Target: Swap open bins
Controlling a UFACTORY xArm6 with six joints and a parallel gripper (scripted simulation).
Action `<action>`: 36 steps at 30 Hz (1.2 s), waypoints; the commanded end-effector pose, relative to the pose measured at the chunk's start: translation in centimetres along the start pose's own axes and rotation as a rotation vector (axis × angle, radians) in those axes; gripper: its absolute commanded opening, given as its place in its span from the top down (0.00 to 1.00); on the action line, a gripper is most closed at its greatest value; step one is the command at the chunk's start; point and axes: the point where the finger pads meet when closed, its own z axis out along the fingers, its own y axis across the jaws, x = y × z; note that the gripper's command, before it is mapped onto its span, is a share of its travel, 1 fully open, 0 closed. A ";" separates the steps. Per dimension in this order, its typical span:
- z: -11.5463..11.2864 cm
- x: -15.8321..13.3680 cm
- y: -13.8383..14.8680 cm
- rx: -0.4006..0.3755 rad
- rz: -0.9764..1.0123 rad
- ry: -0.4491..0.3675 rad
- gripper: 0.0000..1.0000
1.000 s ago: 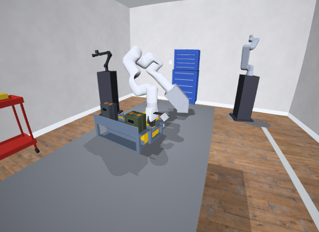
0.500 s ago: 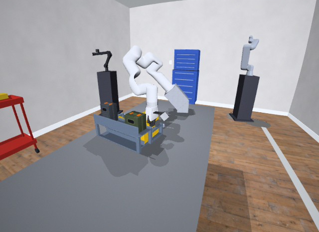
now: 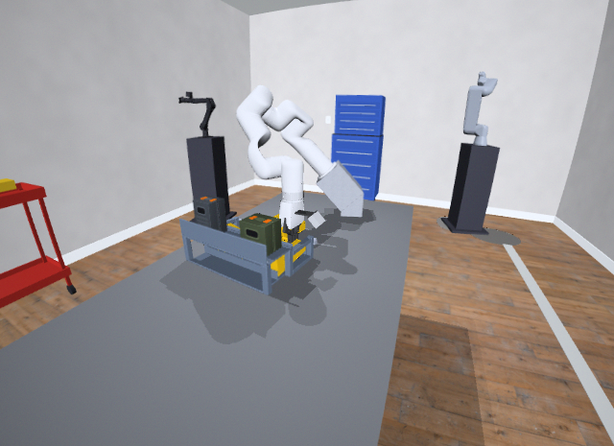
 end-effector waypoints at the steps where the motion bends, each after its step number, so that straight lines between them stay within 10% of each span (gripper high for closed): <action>1: -0.4 0.0 0.1 -0.003 0.001 0.002 1.00; 36: -0.7 0.0 -0.2 -0.003 0.001 0.002 1.00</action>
